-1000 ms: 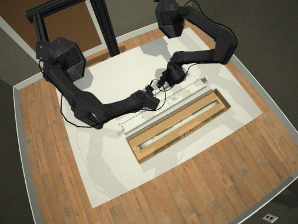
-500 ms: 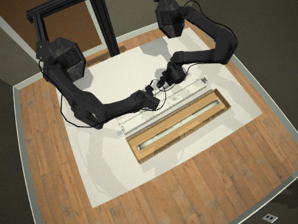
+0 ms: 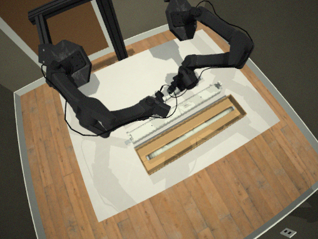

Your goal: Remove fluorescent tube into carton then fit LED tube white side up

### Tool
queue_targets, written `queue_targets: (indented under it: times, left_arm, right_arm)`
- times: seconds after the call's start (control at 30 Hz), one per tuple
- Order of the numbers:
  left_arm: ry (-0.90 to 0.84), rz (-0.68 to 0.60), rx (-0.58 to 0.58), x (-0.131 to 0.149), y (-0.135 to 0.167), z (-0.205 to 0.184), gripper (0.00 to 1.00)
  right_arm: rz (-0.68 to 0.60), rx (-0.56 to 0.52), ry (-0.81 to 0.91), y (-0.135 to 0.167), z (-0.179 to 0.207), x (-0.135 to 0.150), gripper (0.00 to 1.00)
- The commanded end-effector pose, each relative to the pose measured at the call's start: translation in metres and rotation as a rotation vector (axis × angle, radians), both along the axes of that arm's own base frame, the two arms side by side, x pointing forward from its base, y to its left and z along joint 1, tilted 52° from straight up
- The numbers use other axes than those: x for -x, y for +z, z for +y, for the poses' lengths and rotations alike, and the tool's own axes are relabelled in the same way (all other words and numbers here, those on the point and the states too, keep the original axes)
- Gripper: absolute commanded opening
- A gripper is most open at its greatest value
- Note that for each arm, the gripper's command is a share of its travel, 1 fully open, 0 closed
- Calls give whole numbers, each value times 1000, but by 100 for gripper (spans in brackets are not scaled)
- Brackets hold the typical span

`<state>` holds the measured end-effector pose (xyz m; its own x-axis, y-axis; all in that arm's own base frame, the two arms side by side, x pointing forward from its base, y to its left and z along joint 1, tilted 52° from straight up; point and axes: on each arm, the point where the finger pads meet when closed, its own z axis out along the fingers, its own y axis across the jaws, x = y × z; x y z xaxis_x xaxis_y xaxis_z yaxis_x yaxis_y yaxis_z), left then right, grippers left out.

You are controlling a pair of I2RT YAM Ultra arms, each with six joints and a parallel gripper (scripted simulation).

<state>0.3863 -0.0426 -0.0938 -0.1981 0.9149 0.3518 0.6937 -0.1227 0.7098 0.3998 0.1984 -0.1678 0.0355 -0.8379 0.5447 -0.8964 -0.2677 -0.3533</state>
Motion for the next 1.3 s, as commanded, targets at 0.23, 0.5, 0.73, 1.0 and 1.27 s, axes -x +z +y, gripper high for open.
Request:
queue_targets:
  times: [0.23,0.5,0.73,1.0,1.27]
  left_arm:
    - [-24,4,6,0,-2,-7,11]
    - [-24,4,6,0,-2,-7,11]
    - [-42,8,7,-1,-6,-13,11]
    - [-42,9,7,-1,-7,-13,11]
    - [-42,9,7,-1,-7,-13,11]
  right_arm:
    - [2,-18,14,0,9,2,49]
    - [2,-18,14,0,9,2,49]
    - [4,-28,15,28,27,14,49]
    - [20,-10,19,35,29,31,49]
    - [15,-13,27,43,36,33,49]
